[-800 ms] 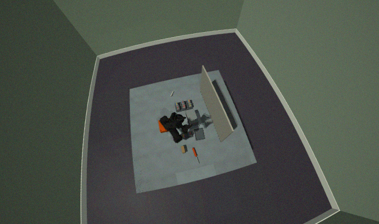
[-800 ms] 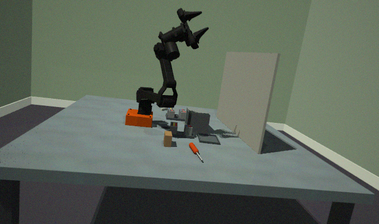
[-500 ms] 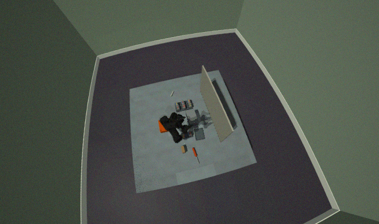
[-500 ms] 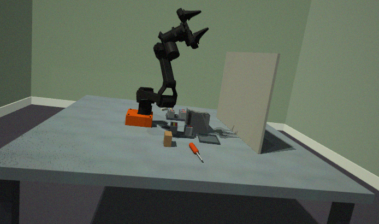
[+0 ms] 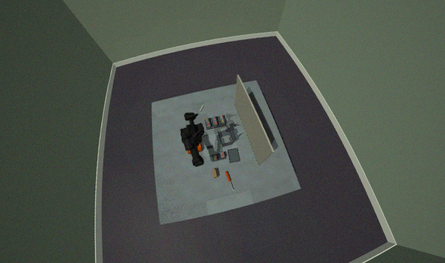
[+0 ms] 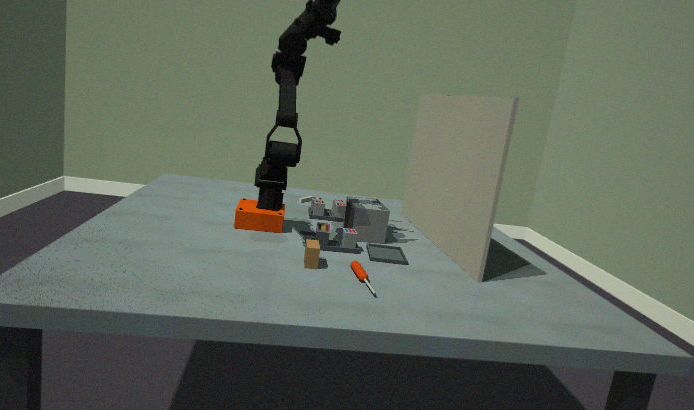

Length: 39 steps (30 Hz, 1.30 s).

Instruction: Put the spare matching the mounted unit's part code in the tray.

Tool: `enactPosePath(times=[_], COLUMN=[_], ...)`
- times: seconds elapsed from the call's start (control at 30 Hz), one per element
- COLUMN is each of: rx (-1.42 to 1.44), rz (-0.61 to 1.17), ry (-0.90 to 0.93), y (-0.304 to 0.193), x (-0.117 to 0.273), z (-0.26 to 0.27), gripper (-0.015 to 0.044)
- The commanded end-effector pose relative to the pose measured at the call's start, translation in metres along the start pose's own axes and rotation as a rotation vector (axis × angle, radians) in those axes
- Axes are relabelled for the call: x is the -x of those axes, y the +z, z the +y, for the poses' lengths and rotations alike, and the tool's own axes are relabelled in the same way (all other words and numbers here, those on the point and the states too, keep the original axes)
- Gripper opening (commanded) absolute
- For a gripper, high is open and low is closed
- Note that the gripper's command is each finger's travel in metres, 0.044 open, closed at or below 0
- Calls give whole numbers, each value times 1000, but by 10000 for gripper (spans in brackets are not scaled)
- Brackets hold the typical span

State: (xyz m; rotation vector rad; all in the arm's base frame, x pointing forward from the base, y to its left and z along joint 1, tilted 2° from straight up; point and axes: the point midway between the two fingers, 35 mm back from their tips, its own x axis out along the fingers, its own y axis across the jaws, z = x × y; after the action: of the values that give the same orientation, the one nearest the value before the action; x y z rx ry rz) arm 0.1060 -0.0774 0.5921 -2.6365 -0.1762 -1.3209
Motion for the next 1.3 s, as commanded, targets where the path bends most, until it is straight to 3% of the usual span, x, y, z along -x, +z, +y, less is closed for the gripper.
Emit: enactPosePath(times=[0.0,0.3,0.53,0.83,1.07,1.27], rx=[392,1053,1527,1948,2090,2228], rz=[56,108,106,61,24,-50], ry=[-145,-399,-624,-964,-1172,-1628], y=[-17,18,86,194,250,341], x=[-8,-15,-21,-24,-20,0], z=[-73,-189,-244,-265,-259,-227], gripper=[440,440,440,440,440,440])
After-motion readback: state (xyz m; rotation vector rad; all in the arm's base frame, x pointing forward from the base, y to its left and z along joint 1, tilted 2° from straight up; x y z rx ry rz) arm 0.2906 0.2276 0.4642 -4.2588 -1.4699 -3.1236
